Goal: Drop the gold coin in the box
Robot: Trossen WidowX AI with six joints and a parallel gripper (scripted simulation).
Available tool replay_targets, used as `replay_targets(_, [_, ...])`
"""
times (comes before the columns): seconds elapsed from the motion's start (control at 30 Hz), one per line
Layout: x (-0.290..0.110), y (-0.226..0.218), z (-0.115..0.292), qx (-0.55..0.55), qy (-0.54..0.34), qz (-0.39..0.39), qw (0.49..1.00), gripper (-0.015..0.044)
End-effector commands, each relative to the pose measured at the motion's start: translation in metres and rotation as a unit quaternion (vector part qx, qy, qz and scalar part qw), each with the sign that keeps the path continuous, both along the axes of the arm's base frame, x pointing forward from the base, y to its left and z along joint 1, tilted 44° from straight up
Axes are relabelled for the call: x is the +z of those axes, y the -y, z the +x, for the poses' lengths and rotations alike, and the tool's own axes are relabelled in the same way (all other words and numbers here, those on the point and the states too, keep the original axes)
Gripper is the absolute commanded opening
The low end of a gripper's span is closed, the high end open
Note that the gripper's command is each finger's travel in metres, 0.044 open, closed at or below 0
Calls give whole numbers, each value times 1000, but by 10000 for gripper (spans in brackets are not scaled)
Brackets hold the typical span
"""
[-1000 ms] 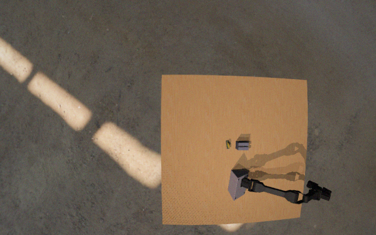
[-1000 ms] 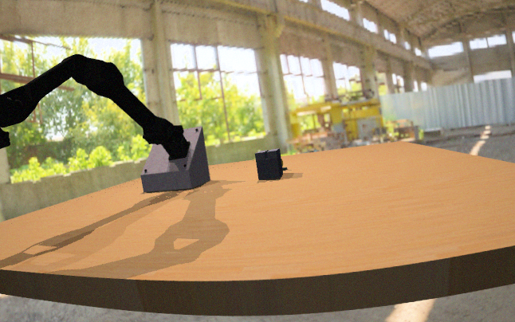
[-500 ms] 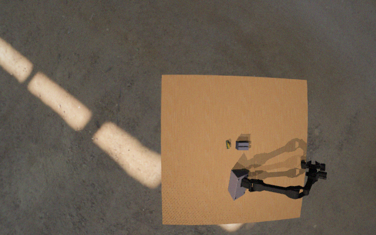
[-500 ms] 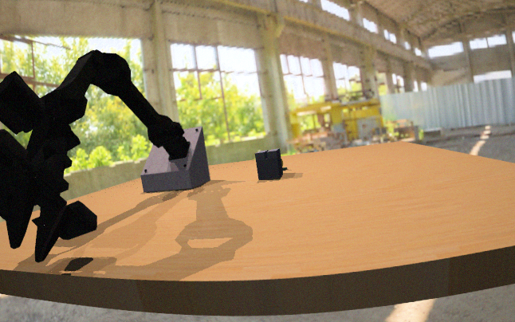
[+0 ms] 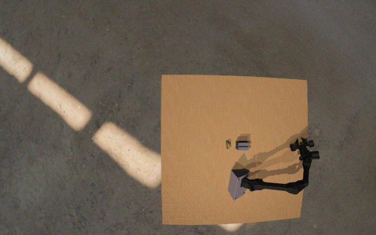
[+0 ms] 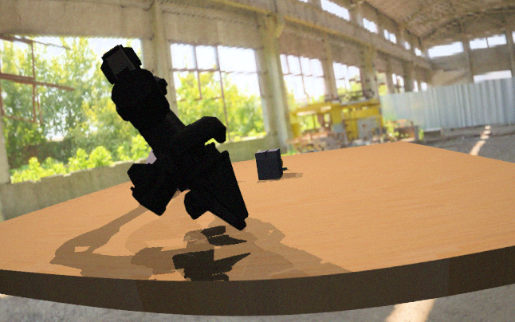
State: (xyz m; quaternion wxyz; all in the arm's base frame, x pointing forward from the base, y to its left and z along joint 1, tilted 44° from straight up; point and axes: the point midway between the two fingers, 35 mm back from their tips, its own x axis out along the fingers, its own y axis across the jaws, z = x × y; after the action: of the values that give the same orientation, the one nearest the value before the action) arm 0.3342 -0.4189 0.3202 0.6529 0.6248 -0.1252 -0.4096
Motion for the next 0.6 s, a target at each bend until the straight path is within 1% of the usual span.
replay_targets(0.0, [-42,-34,39,47,-61,24,997,161])
replay_targets(0.17, [-102,-91,83,112,-158,45,980,161])
replay_targets(0.3, [-148,-143,107,168,-238,51,955,161])
replay_targets(0.43, [-192,-200,121,227,-322,46,918,161])
replay_targets(0.57, [-232,-259,124,286,-406,30,867,161])
